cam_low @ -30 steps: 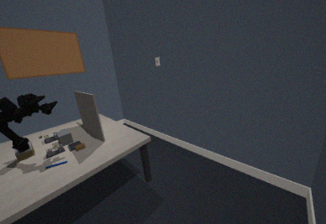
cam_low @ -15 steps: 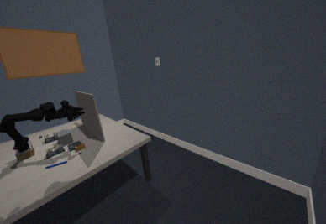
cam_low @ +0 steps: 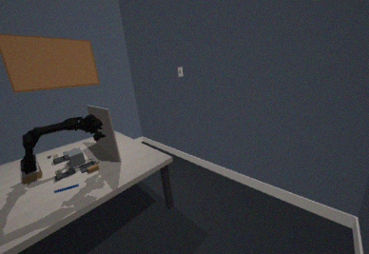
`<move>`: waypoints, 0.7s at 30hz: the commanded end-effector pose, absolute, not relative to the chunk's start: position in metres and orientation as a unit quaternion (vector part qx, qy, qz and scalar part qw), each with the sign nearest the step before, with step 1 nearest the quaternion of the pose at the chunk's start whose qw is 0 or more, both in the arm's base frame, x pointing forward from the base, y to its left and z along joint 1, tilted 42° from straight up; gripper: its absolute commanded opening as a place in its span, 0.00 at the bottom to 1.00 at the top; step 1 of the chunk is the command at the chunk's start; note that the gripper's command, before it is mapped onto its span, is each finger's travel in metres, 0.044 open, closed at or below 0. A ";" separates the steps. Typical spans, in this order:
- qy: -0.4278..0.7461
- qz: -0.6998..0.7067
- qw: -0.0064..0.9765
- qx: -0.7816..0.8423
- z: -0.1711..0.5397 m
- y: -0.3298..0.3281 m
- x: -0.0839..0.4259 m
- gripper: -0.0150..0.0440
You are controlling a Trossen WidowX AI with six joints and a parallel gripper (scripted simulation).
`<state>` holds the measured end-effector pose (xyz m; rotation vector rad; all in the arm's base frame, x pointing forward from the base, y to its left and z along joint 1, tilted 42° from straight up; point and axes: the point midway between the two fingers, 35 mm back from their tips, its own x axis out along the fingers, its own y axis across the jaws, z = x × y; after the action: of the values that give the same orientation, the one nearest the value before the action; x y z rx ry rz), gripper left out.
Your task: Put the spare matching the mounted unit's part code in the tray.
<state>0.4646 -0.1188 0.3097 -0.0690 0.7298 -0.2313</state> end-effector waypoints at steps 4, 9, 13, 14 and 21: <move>0.518 -0.154 0.842 -0.007 0.211 -0.050 0.458 1.00; 0.614 -0.215 0.758 -0.056 0.151 0.001 0.428 1.00; 0.651 -0.274 0.694 -0.141 0.118 0.038 0.398 1.00; 0.653 -0.286 0.682 -0.163 0.114 0.045 0.391 1.00; 0.653 -0.295 0.673 -0.181 0.111 0.050 0.387 1.00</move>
<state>0.3891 0.0558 0.1091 -0.3914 1.4734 -0.6175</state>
